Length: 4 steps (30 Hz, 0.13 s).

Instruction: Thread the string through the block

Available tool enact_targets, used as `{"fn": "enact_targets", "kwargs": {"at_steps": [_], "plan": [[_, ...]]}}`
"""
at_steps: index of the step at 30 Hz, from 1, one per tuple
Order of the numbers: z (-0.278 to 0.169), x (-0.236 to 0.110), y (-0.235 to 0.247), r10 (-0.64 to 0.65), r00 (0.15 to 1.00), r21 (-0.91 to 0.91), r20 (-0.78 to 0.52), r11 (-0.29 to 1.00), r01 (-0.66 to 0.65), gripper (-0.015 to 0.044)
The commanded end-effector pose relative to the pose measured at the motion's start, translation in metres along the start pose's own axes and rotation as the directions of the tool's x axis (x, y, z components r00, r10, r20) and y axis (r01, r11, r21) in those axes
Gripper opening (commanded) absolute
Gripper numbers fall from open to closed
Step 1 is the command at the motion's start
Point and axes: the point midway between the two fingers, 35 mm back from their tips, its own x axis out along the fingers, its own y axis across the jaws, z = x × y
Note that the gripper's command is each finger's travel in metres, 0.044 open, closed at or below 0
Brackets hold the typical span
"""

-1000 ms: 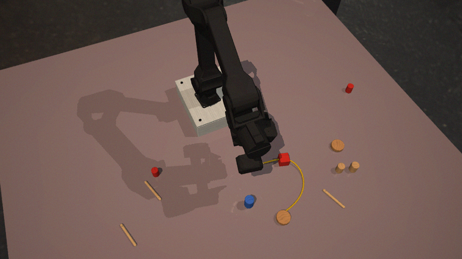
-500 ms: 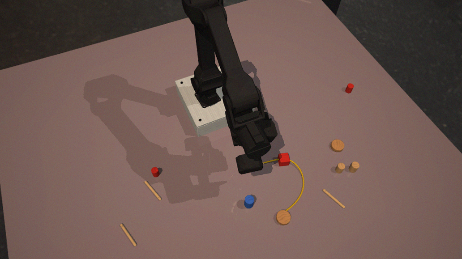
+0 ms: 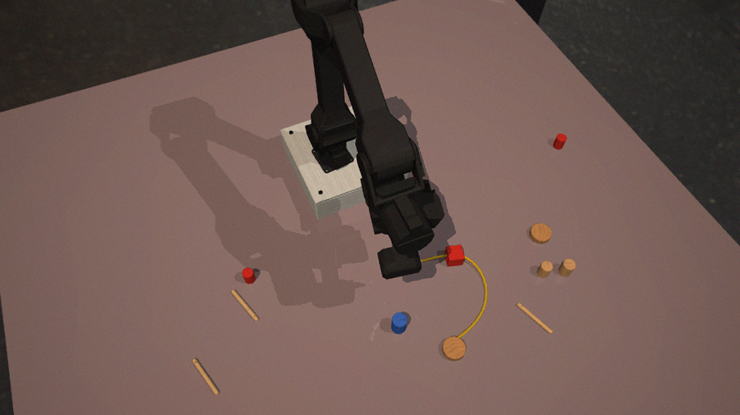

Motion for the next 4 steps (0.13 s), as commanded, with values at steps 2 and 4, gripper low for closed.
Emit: {"fn": "enact_targets", "kwargs": {"at_steps": [2, 4], "plan": [[0.0000, 0.0000, 0.0000, 0.000, 1.000, 0.000, 0.000, 1.000, 0.000, 0.0440], [0.0000, 0.0000, 0.0000, 0.000, 1.000, 0.000, 0.000, 1.000, 0.000, 0.0440]]}}
